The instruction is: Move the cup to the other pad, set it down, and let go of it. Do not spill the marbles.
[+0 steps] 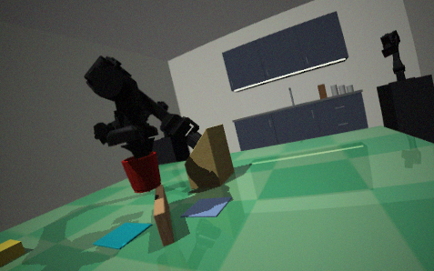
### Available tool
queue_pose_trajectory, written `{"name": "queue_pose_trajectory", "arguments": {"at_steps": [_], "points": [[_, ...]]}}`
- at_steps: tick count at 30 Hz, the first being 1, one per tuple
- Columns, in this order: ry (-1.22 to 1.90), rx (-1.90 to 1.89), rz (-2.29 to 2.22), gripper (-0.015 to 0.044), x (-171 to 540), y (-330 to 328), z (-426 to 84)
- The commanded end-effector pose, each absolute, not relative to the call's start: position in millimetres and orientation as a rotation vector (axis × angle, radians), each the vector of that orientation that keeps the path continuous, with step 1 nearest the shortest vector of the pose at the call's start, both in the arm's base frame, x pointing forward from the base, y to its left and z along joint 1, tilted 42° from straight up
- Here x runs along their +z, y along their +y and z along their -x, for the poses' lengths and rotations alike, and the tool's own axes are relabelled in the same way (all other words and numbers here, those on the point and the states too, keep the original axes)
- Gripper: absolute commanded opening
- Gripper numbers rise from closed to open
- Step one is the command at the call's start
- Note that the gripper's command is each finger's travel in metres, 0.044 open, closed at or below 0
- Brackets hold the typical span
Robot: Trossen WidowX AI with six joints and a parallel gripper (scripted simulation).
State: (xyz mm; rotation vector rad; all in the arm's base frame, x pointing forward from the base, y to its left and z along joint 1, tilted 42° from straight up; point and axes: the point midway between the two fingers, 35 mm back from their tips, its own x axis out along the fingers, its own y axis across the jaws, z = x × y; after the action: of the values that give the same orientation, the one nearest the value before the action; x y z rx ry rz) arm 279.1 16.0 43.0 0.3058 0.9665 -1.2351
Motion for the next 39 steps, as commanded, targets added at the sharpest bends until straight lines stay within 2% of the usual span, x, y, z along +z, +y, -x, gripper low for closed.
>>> {"name": "queue_pose_trajectory", "arguments": {"at_steps": [1,26,39], "points": [[0.959,-1.231,-0.304,0.0,52,9,-288],[0.955,-1.232,-0.303,0.0,89,-26,-325],[0.954,-1.232,-0.303,0.0,78,-35,-326]]}}
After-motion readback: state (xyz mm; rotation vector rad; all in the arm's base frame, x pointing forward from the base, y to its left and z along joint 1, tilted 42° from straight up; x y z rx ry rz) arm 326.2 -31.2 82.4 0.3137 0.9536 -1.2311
